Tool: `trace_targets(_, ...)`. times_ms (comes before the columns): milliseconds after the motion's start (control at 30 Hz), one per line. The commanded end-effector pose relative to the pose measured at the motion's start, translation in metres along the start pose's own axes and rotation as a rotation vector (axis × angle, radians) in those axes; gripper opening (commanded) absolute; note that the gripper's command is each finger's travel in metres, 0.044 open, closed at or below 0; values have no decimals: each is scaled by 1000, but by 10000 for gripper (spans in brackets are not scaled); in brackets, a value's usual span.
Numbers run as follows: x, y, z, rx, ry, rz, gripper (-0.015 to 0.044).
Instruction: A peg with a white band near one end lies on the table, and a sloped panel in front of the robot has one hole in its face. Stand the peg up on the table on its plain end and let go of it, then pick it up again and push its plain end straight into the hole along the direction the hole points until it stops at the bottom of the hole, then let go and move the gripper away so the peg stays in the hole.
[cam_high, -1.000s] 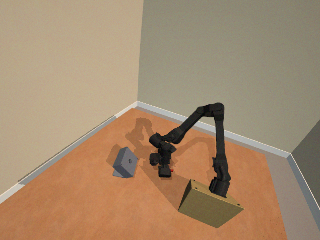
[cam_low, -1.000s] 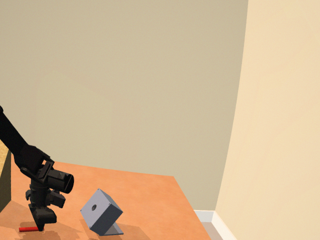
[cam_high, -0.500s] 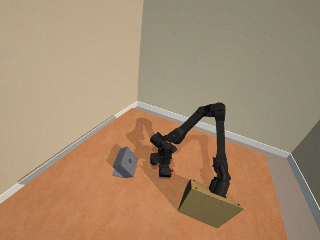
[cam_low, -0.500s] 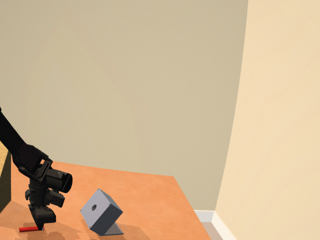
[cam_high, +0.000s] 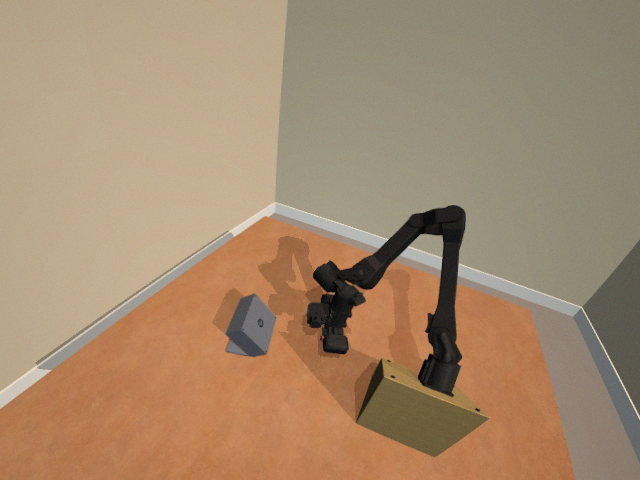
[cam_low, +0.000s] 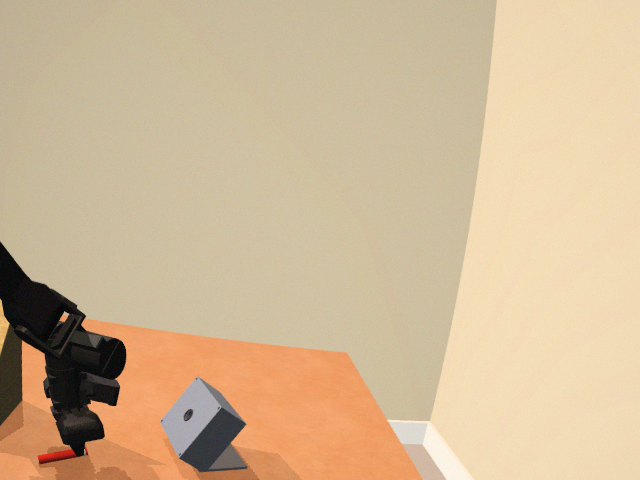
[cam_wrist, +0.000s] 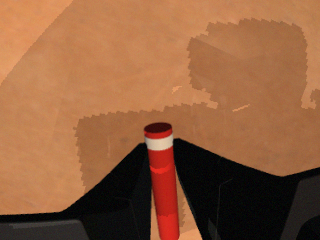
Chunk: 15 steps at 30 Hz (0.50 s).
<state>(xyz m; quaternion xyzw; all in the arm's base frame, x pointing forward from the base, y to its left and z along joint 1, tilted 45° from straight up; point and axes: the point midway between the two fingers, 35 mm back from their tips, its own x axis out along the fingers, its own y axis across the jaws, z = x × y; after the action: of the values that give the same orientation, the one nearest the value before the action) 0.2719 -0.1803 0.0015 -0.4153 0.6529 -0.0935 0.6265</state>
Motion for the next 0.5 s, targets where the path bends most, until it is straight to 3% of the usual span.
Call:
trace_targets(0, -2, 0, -1, -3, -30, 1, 50)
trace_targets(467, -10, 0, -6, -4, -151, 1, 50)
